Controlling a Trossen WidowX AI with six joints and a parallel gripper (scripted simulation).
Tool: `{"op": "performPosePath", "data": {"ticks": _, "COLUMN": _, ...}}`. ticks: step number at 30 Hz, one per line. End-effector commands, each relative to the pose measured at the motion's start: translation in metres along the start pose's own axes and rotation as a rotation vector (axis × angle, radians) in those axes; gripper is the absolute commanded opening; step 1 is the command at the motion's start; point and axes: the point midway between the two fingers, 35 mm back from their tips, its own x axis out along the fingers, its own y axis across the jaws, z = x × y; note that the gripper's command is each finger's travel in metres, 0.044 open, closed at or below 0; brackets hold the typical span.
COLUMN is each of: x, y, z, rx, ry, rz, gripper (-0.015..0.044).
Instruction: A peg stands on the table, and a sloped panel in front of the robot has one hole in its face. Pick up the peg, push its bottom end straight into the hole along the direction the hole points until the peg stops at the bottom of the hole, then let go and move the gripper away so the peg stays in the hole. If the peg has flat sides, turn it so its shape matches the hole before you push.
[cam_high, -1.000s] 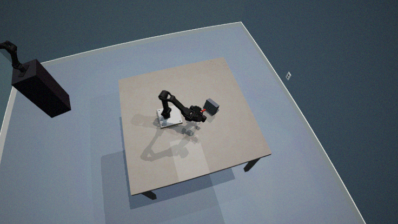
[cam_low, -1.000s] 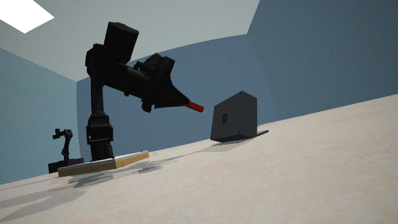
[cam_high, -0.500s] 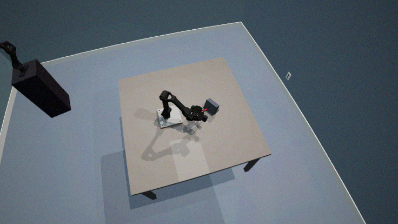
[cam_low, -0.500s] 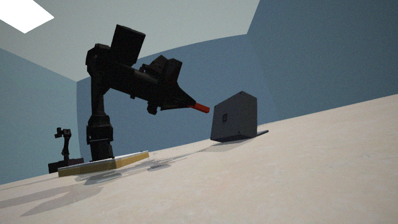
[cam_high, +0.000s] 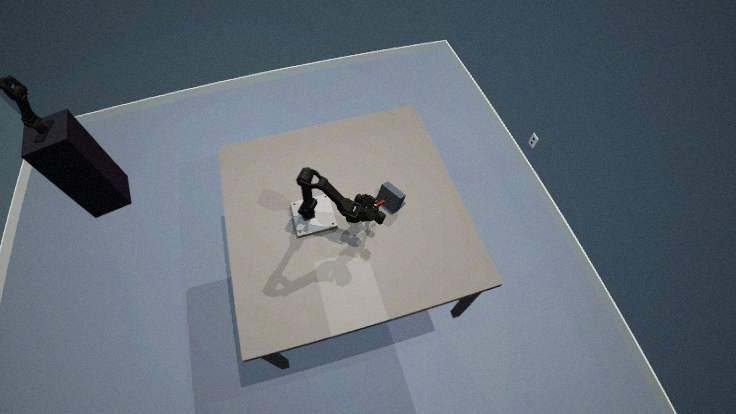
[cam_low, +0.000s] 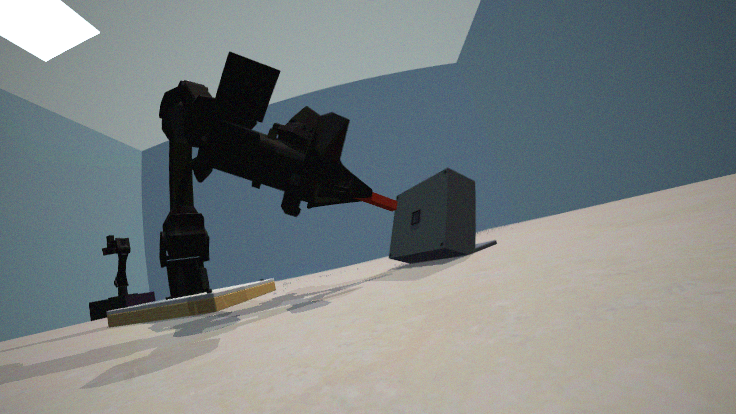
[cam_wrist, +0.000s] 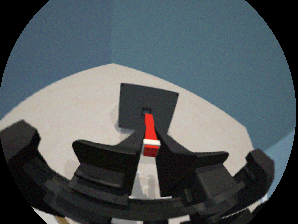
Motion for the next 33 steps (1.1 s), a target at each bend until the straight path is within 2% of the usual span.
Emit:
{"op": "performPosePath", "data": {"ticks": 1, "x": 0.003, "y": 0.003, "z": -0.004, "rx": 0.013, "ry": 0.003, "rz": 0.001, "gripper": 0.0}}
{"op": "performPosePath", "data": {"ticks": 33, "x": 0.028, "y": 0.003, "z": -0.003, "rx": 0.005, "ry": -0.014, "rz": -0.005, "gripper": 0.0}}
